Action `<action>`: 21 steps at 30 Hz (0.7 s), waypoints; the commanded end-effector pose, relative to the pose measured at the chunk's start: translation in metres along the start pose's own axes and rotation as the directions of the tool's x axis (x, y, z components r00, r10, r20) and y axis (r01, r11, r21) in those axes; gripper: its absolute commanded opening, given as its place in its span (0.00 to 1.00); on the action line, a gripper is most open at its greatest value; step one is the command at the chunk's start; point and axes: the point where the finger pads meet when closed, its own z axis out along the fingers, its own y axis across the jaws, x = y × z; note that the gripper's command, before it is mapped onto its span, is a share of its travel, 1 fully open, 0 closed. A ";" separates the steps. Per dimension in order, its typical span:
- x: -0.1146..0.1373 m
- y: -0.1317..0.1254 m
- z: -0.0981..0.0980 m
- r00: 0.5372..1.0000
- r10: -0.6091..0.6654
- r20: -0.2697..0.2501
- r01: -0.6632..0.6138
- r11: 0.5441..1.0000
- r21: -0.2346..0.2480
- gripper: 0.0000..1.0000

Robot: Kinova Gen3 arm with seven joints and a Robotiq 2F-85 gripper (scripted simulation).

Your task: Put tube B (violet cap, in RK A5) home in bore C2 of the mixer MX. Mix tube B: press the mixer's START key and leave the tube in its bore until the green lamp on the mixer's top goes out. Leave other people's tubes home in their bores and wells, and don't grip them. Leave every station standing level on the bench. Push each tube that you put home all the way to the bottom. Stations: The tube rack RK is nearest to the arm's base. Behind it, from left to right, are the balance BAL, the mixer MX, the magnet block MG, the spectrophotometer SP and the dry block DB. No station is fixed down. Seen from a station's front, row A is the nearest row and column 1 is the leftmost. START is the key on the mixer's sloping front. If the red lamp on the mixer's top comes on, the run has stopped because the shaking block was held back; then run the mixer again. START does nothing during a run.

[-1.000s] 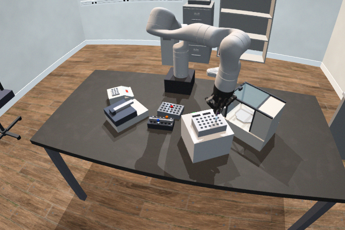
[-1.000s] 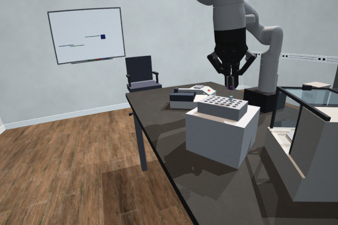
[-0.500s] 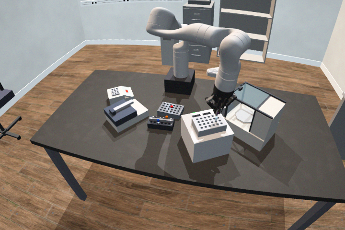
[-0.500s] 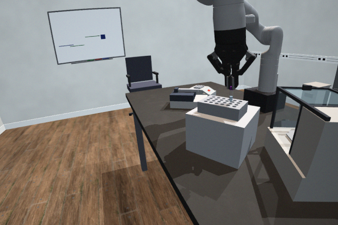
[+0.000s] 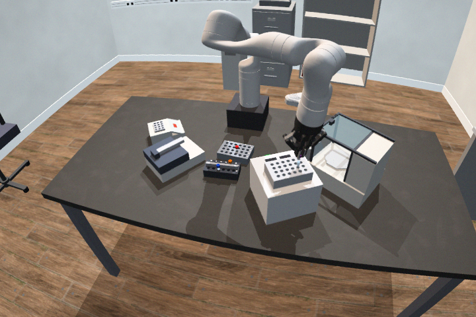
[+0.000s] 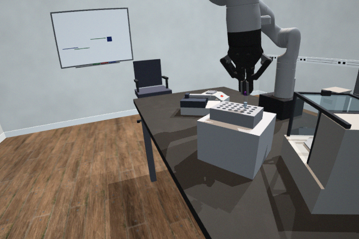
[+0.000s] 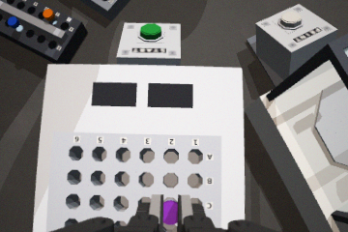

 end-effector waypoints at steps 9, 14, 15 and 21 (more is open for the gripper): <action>0.000 0.000 0.001 1.000 0.000 0.002 0.000 1.000 0.000 0.10; -0.001 0.000 0.001 1.000 0.000 0.002 0.000 1.000 0.000 0.10; -0.001 0.000 0.002 1.000 0.000 0.002 0.000 1.000 0.000 0.10; -0.001 0.000 0.003 1.000 0.000 0.002 0.000 1.000 0.000 0.10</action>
